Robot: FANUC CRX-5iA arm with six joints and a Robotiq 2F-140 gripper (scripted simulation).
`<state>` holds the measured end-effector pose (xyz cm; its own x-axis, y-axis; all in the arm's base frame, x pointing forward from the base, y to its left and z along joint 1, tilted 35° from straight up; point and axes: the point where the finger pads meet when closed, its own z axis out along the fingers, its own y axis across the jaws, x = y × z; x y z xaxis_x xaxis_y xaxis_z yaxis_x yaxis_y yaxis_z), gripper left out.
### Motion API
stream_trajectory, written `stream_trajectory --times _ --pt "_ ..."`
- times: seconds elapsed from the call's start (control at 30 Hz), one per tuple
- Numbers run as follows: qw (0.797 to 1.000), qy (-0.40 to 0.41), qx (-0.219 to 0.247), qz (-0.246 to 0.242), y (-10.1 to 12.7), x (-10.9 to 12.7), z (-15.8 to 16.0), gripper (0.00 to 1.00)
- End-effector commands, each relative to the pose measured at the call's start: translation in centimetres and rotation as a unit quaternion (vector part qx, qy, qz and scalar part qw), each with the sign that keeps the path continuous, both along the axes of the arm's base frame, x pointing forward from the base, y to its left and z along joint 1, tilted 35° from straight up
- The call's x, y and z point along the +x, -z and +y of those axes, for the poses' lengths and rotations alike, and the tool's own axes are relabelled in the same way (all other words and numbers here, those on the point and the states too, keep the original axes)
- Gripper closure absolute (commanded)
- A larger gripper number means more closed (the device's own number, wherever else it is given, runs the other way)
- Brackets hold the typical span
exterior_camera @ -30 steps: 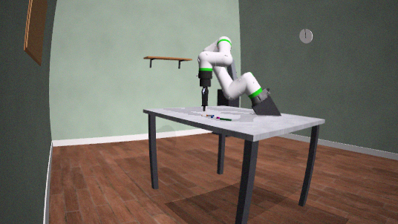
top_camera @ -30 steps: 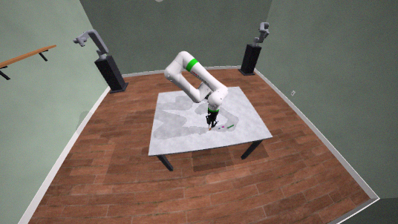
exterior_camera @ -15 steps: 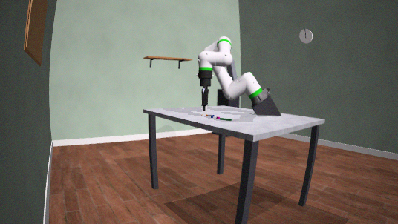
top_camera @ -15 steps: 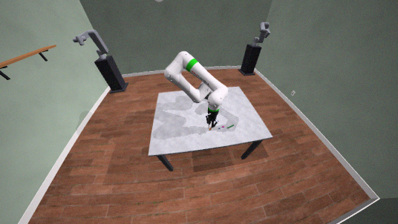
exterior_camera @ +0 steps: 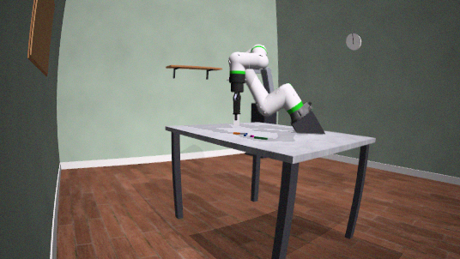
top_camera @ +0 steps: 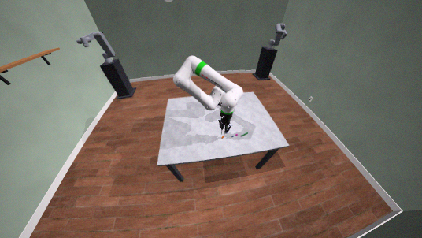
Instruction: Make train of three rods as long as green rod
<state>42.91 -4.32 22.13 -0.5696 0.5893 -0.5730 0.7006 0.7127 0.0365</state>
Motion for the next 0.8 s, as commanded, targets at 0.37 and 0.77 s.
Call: stream_trajectory --times 0.37,0.77 --pt "1.000 0.001 -0.001 0.000 -3.4 -1.9 1.6 0.85" --pt "1.000 0.001 -0.001 0.000 -3.4 -1.9 1.6 0.00"
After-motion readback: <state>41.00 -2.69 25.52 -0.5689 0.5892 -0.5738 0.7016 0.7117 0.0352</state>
